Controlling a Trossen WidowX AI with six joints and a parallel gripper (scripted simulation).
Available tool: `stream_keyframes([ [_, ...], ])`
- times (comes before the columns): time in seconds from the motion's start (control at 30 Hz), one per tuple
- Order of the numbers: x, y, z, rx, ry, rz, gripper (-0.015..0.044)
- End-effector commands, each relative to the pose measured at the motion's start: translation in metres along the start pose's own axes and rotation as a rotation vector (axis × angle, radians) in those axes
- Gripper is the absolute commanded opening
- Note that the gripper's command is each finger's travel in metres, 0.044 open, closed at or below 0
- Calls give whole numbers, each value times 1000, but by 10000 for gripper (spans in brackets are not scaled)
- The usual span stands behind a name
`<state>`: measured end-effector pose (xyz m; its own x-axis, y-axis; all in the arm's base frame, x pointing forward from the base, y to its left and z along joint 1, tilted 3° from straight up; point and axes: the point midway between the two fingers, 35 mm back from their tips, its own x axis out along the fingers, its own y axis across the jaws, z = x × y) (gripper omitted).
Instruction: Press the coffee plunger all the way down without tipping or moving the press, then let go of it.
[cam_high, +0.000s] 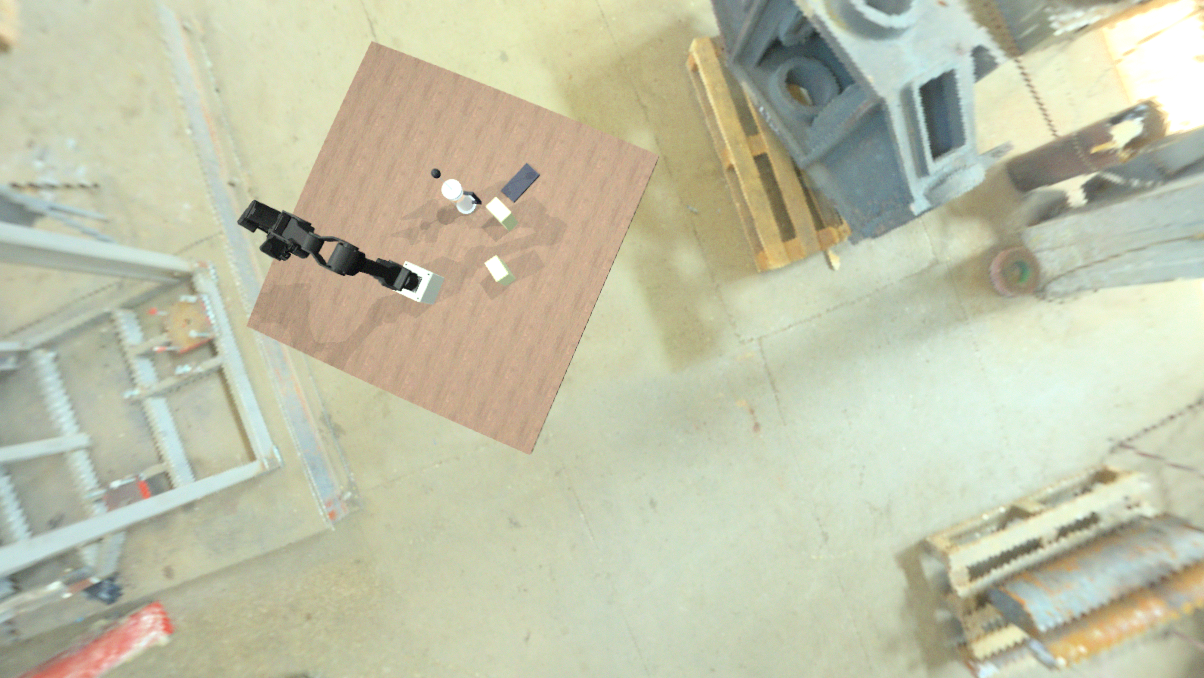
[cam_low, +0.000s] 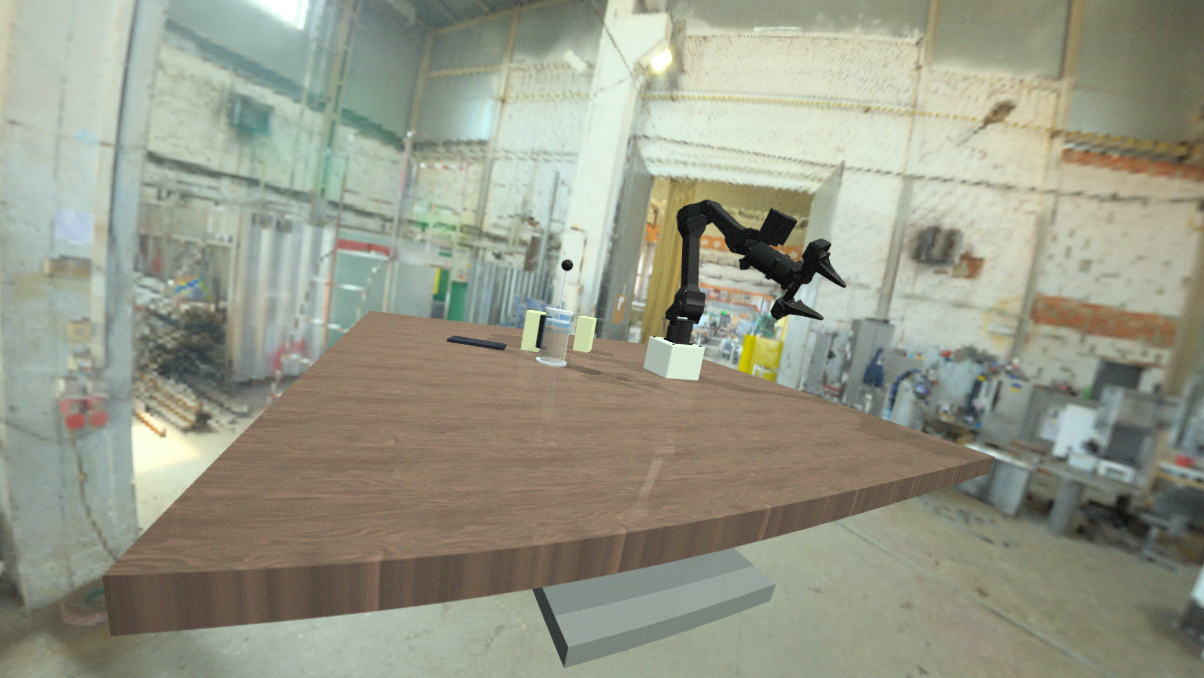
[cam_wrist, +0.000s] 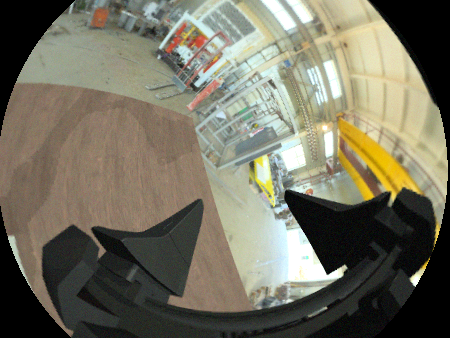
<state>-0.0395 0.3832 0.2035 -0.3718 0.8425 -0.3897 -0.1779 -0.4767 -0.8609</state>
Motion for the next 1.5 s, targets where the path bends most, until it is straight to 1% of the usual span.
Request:
stream_keyframes([
  [0.0, -1, -1, -3, 9, 8, -3, 426],
  [0.03, -4, -2, -8, 27, 23, -8, 440],
  [0.17, -22, -10, -40, 125, 123, -42, 440],
  [0.3, -62, -22, -95, 334, 297, -127, 440],
  [0.53, -157, -26, -176, 715, 589, -352, 440],
  [0.73, -254, -12, -219, 1031, 819, -624, 440],
  [0.87, -289, -4, -226, 1109, 905, -720, 440],
  [1.0, -351, 15, -230, 1275, 1028, -933, 440],
  [1.13, -414, 38, -221, 1454, 1124, -1217, 440],
  [1.3, -482, 70, -193, 1622, 1196, -1623, 440],
  [1.37, -497, 79, -183, 1652, 1207, -1739, 440],
  [1.47, -497, 84, -184, 1655, 1208, -1754, 440],
])
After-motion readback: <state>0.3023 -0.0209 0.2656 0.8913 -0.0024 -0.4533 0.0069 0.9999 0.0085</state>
